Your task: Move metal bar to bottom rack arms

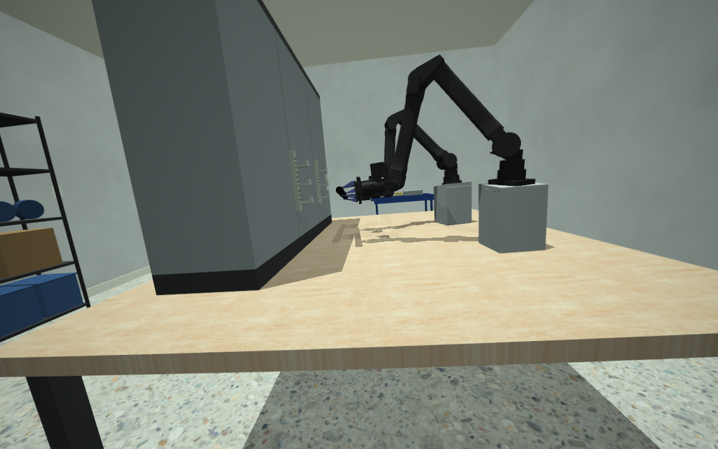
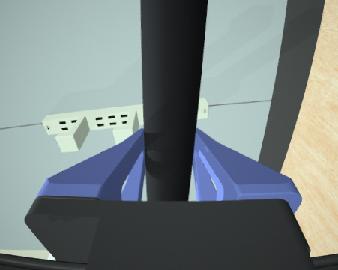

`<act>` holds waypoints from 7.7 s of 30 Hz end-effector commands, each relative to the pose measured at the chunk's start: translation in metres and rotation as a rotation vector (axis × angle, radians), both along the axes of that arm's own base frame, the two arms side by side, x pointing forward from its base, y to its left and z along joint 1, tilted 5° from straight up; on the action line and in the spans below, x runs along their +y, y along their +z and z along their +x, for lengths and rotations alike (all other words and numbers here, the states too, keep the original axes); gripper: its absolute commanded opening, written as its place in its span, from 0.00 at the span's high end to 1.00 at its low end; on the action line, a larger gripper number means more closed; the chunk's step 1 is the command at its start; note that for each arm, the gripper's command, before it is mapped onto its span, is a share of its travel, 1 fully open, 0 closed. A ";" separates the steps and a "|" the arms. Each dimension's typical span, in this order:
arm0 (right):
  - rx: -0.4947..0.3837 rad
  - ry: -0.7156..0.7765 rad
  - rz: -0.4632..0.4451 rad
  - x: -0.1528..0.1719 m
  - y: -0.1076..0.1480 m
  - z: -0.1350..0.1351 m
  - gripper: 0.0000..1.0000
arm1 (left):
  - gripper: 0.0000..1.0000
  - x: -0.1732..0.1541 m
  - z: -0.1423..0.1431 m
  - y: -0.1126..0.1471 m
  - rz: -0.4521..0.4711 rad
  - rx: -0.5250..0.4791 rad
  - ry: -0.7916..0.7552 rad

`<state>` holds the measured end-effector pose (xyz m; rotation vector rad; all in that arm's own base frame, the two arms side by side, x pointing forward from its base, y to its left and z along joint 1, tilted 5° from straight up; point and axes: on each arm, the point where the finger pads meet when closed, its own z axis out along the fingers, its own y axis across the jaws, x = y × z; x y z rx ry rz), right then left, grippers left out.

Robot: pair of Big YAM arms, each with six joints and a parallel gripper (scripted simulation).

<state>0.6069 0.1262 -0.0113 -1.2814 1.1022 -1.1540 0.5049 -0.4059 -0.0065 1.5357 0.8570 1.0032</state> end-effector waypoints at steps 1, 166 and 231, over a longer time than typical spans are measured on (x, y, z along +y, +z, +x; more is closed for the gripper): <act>-0.065 -0.034 -0.039 -0.012 0.036 0.023 1.00 | 1.00 -0.012 0.036 0.077 -0.140 -0.096 0.030; -0.065 -0.034 -0.039 0.011 0.104 0.086 1.00 | 1.00 -0.030 0.116 0.051 -0.140 -0.096 0.030; -0.065 -0.034 -0.039 0.019 0.106 0.103 1.00 | 1.00 -0.030 0.134 0.047 -0.140 -0.096 0.030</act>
